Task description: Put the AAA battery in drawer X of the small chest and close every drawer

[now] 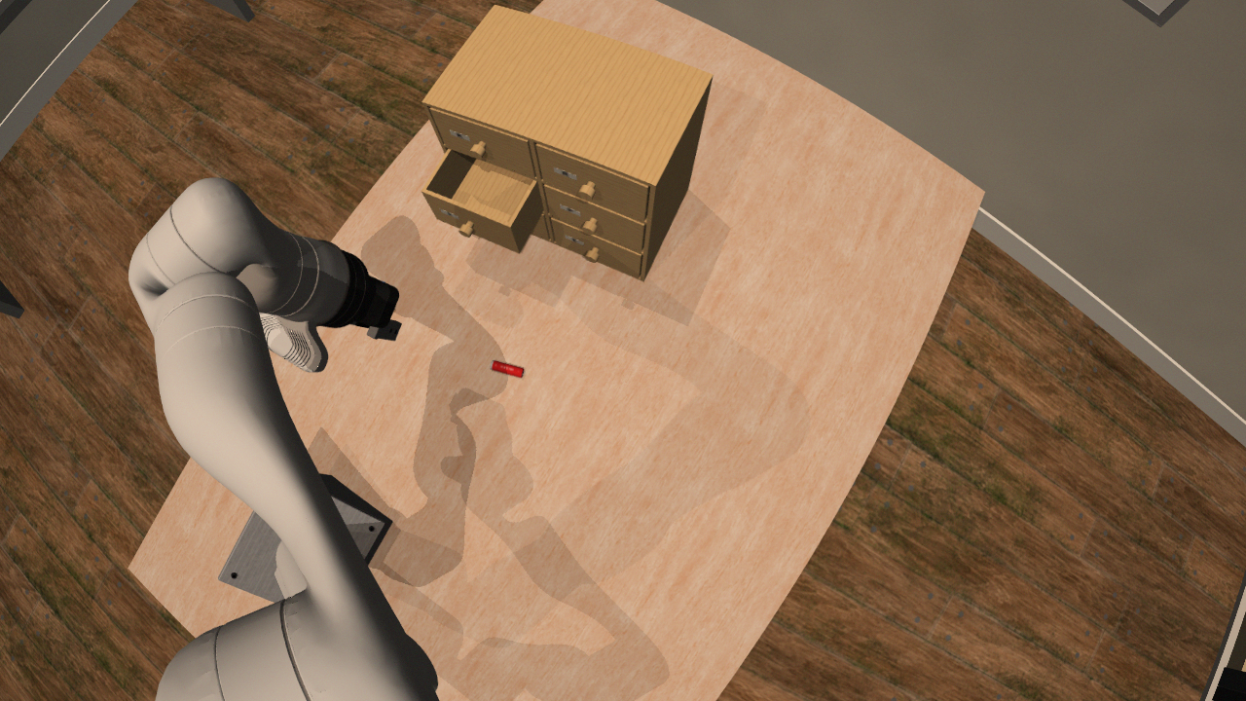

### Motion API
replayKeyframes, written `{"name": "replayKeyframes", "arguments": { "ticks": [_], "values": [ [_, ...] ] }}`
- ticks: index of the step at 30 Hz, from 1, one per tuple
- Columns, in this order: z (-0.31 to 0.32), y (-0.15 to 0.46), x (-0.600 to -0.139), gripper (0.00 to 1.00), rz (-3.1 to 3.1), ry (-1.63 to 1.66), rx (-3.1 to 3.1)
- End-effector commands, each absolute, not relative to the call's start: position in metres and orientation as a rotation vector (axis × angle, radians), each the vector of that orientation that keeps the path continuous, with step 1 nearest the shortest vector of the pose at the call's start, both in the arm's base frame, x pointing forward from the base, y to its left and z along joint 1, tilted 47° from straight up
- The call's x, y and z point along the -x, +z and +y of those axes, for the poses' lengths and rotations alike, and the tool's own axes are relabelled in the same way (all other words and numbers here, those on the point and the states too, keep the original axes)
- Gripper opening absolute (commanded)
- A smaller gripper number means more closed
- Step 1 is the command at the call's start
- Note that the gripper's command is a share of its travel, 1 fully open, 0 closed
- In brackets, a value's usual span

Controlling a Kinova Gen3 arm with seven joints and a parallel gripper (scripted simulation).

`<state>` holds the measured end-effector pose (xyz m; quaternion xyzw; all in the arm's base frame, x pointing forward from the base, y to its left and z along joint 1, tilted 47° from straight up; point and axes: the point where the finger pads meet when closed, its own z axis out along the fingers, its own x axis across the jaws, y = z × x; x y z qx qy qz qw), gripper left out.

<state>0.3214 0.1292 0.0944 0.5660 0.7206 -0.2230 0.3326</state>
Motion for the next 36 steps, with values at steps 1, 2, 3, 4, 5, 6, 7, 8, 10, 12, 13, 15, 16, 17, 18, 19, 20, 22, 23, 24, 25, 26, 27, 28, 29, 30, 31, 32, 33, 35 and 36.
{"name": "replayKeyframes", "arguments": {
  "ticks": [1,2,3,4,5,6,7,8,10,12,13,15,16,17,18,19,20,22,23,24,25,26,27,28,29,30,31,32,33,35,36],
  "values": [
    [0.133,0.096,-0.326,0.67,1.869,-0.618,-1.525],
    [0.134,0.097,-0.325,0.67,1.869,-0.636,-1.536],
    [0.135,0.099,-0.324,0.67,1.867,-0.652,-1.546],
    [0.136,0.100,-0.323,0.67,1.866,-0.668,-1.555],
    [0.137,0.101,-0.322,0.67,1.866,-0.682,-1.564],
    [0.138,0.102,-0.321,0.67,1.865,-0.696,-1.572],
    [0.138,0.102,-0.320,0.67,1.864,-0.708,-1.580],
    [0.139,0.103,-0.319,0.67,1.863,-0.720,-1.587],
    [0.140,0.105,-0.318,0.67,1.862,-0.740,-1.599],
    [0.141,0.105,-0.317,0.67,1.861,-0.748,-1.604],
    [0.141,0.105,-0.317,0.67,1.861,-0.748,-1.604],
    [0.142,0.106,-0.316,0.67,1.859,-0.762,-1.612],
    [0.142,0.106,-0.316,0.67,1.859,-0.768,-1.616],
    [0.142,0.107,-0.316,0.67,1.858,-0.773,-1.619],
    [0.143,0.107,-0.315,0.67,1.858,-0.777,-1.621],
    [0.143,0.107,-0.315,0.67,1.858,-0.780,-1.623],
    [0.143,0.107,-0.315,0.67,1.857,-0.783,-1.624],
    [0.143,0.108,-0.315,0.67,1.857,-0.787,-1.627],
    [0.143,0.108,-0.315,0.67,1.857,-0.788,-1.627],
    [0.143,0.108,-0.315,0.67,1.857,-0.788,-1.628],
    [0.143,0.108,-0.315,0.67,1.857,-0.789,-1.628],
    [0.143,0.108,-0.315,0.67,1.857,-0.789,-1.628],
    [0.143,0.108,-0.315,0.67,1.857,-0.789,-1.628],
    [0.143,0.108,-0.315,0.67,1.857,-0.789,-1.628],
    [0.143,0.108,-0.315,0.67,1.857,-0.789,-1.628],
    [0.143,0.108,-0.315,0.67,1.857,-0.789,-1.628],
    [0.143,0.108,-0.315,0.67,1.857,-0.789,-1.628],
    [0.143,0.108,-0.315,0.67,1.857,-0.789,-1.628],
    [0.143,0.108,-0.315,0.67,1.857,-0.789,-1.628],
    [0.143,0.108,-0.315,0.67,1.857,-0.789,-1.628],
    [0.143,0.108,-0.315,0.67,1.857,-0.789,-1.628]
  ]
}}
